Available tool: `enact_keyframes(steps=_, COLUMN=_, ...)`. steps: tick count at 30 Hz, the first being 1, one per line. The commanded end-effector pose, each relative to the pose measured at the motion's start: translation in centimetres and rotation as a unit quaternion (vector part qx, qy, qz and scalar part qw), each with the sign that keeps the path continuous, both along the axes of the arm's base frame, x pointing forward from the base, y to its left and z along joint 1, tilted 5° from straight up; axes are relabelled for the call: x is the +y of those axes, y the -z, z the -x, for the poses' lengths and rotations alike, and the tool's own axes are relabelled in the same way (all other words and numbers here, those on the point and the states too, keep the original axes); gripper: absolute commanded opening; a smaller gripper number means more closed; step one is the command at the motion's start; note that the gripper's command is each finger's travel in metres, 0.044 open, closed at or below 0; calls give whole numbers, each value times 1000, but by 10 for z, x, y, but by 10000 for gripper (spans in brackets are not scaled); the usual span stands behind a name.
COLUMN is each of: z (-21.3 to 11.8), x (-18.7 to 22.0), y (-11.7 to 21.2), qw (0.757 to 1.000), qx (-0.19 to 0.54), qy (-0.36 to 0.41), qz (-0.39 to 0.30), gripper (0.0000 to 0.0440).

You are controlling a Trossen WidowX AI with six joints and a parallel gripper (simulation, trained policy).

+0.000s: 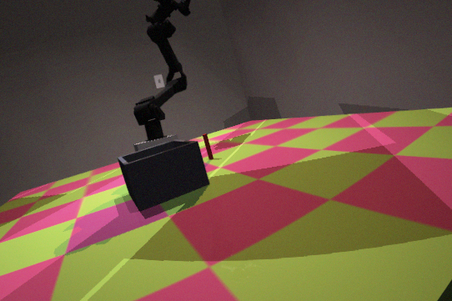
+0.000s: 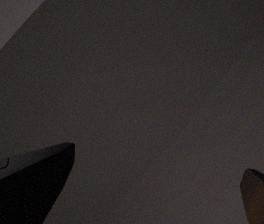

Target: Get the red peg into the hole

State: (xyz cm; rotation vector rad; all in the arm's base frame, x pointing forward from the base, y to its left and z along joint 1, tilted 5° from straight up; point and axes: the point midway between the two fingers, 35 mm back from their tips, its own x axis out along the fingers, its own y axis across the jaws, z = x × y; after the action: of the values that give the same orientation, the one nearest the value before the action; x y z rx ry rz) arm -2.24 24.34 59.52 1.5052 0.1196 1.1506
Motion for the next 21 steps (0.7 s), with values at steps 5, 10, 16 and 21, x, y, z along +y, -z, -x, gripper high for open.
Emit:
enact_keyframes(steps=5, z=3, x=-17, y=-12, qw=996, qx=26, qy=-54, qz=-63, gripper=440)
enact_keyframes(steps=10, z=3, x=-37, y=-24, qw=985, qx=54, qy=-105, qz=-126, gripper=440)
enact_keyframes(steps=16, z=-2, x=-63, y=-35, qw=962, qx=90, qy=-165, qz=-200, gripper=440)
enact_keyframes(steps=21, z=-9, x=-85, y=-43, qw=934, qx=119, qy=-212, qz=-261, gripper=440)
